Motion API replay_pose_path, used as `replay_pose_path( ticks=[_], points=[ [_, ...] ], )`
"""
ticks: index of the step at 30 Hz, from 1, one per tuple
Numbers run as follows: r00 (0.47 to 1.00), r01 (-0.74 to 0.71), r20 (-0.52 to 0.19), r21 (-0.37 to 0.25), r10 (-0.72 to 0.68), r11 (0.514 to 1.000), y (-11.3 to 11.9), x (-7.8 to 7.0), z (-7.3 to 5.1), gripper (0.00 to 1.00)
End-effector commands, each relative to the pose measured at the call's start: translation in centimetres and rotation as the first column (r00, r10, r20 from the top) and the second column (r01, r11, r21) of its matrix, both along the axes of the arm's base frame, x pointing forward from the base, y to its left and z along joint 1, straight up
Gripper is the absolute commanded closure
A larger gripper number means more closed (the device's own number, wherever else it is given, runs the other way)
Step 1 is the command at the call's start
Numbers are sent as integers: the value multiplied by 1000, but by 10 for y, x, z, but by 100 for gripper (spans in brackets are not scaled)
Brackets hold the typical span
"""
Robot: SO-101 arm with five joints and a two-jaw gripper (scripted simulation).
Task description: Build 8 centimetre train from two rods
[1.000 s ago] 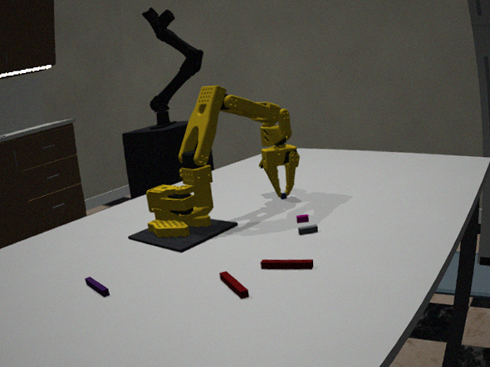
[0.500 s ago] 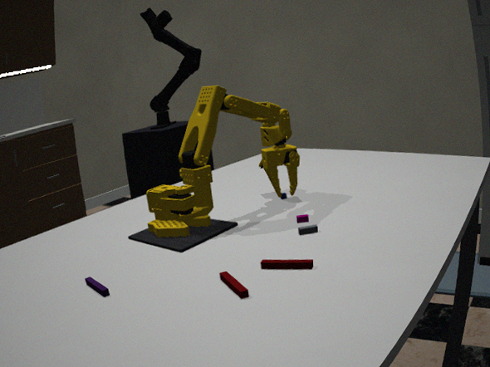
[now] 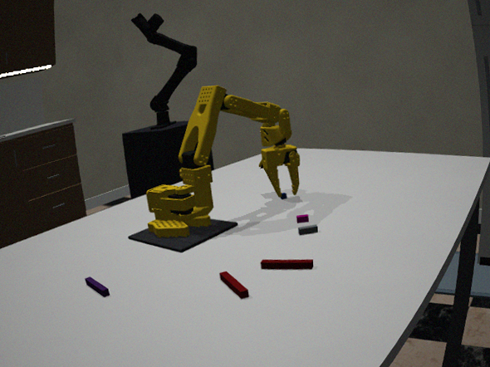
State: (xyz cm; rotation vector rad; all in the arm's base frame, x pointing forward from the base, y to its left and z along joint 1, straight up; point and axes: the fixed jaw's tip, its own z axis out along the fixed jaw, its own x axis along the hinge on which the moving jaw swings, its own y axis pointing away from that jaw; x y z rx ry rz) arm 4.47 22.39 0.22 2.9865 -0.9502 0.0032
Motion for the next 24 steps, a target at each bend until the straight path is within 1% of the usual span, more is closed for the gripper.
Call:
replay_pose_path(
  ticks=[1, 12, 24],
  points=[
    [1000, 1, -5, -20, -1, 1000, -4, -3, -5, 83],
    [1000, 1, -5, -20, -1, 1000, -9, -7, -2, 83],
    [1000, 1, -5, -20, -1, 1000, -10, -7, -2, 83]
  ],
)
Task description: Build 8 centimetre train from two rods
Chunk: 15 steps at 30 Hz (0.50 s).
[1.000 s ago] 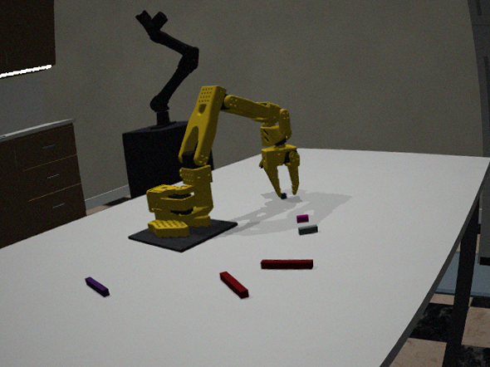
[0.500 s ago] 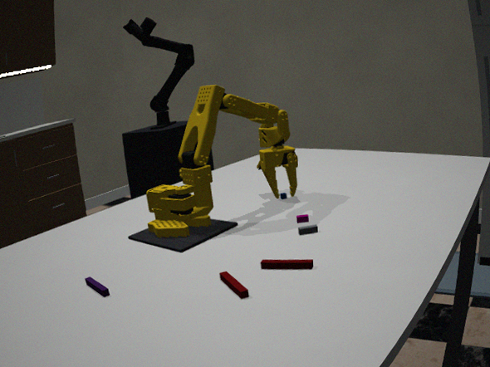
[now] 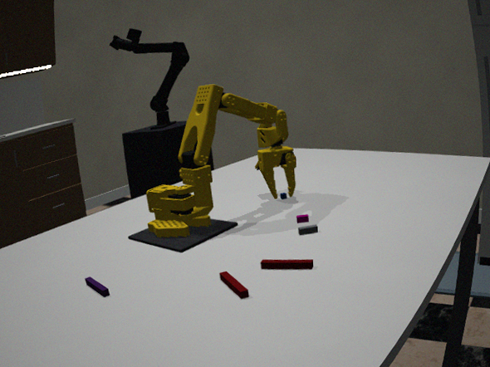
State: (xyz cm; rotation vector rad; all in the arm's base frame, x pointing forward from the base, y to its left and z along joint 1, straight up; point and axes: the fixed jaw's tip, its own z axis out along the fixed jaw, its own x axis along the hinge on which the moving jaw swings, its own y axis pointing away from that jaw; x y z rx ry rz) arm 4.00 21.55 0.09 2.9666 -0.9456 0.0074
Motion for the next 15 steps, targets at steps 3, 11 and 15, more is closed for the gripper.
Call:
replay_pose_path(
  ticks=[3, 11, 15],
  points=[
    [1000, 0, -1, 0, 0, 1000, -1, -3, 0, 83],
    [1000, 0, -1, 0, 0, 1000, -1, -3, 0, 83],
    [1000, 0, -1, 0, 0, 1000, -1, -3, 2, 83]
  ],
)
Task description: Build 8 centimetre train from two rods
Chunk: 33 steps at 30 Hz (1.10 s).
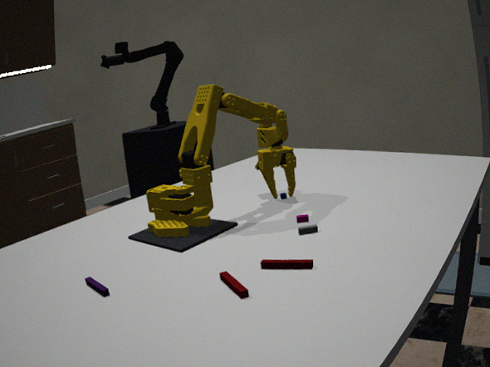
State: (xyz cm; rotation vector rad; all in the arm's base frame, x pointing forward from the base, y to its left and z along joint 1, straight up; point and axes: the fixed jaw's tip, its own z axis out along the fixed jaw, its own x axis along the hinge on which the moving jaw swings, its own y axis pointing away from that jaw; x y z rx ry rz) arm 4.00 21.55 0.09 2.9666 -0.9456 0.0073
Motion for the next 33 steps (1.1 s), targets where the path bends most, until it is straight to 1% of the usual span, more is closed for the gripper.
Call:
replay_pose_path(
  ticks=[1, 17, 33],
  points=[
    [1000, 0, -1, 0, 0, 1000, -1, -3, 2, 83],
    [1000, 0, -1, 0, 0, 1000, 0, -2, 18, 83],
    [1000, 0, -1, 0, 0, 1000, 0, -2, 22, 83]
  ],
)
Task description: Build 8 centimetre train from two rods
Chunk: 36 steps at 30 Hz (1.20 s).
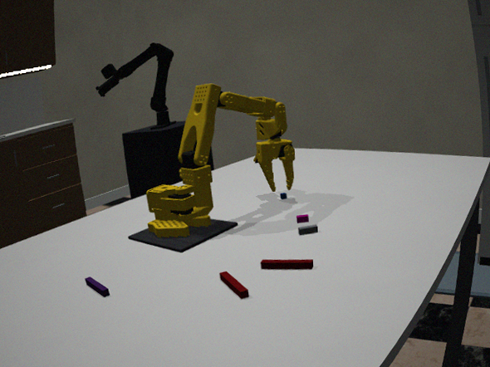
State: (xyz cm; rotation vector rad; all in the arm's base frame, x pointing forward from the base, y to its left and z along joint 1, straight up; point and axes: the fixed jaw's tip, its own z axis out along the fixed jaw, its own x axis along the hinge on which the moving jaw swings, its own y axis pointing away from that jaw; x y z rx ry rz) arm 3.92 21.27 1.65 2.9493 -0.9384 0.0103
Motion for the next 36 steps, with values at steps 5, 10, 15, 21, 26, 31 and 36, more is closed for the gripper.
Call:
replay_pose_path(
  ticks=[5, 10, 15, 21, 26, 31, 36],
  points=[
    [1000, 1, 3, 18, -1, 1000, 3, -2, 10, 83],
    [1000, 1, 3, 18, -1, 1000, 4, -1, 19, 83],
    [1000, 1, 3, 18, -1, 1000, 4, -1, 28, 83],
    [1000, 1, 3, 18, -1, 1000, 4, -1, 32, 83],
    [1000, 1, 3, 18, -1, 1000, 3, -1, 34, 83],
    [1000, 1, 3, 18, -1, 1000, 3, -1, 34, 83],
    [1000, 1, 3, 18, -1, 1000, 3, -1, 34, 83]
  ],
)
